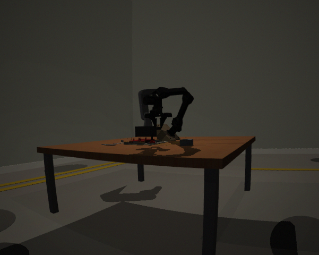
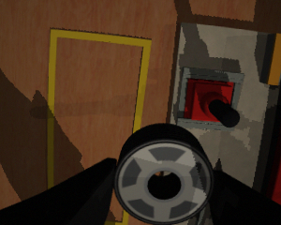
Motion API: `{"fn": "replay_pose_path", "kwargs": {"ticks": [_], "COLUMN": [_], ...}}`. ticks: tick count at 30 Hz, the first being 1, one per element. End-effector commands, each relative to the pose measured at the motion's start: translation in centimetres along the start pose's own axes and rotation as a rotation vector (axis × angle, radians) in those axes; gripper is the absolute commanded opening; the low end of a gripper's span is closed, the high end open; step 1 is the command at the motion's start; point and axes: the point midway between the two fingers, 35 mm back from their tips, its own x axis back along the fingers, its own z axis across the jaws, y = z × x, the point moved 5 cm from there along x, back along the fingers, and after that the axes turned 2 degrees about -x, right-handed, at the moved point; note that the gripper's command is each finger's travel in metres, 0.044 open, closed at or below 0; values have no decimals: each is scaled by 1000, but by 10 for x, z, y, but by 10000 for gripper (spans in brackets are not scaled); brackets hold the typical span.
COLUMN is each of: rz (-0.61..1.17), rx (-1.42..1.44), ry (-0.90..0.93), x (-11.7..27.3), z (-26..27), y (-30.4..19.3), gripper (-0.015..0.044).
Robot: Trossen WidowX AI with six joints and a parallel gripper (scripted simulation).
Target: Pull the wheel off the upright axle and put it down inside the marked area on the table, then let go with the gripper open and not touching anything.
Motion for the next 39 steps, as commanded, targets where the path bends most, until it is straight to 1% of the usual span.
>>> {"fn": "replay_pose_path", "kwargs": {"ticks": [1, 13, 19, 30, 39], "rz": [4, 6, 6, 6, 5], "rx": [-6, -5, -5, -5, -4], "ry": [4, 6, 6, 6, 4], "x": [0, 3, 0, -24, -69], "z": [14, 50, 52, 52, 52], "y": [-9, -35, -37, -36, -34], "gripper": [0, 0, 0, 0, 0]}}
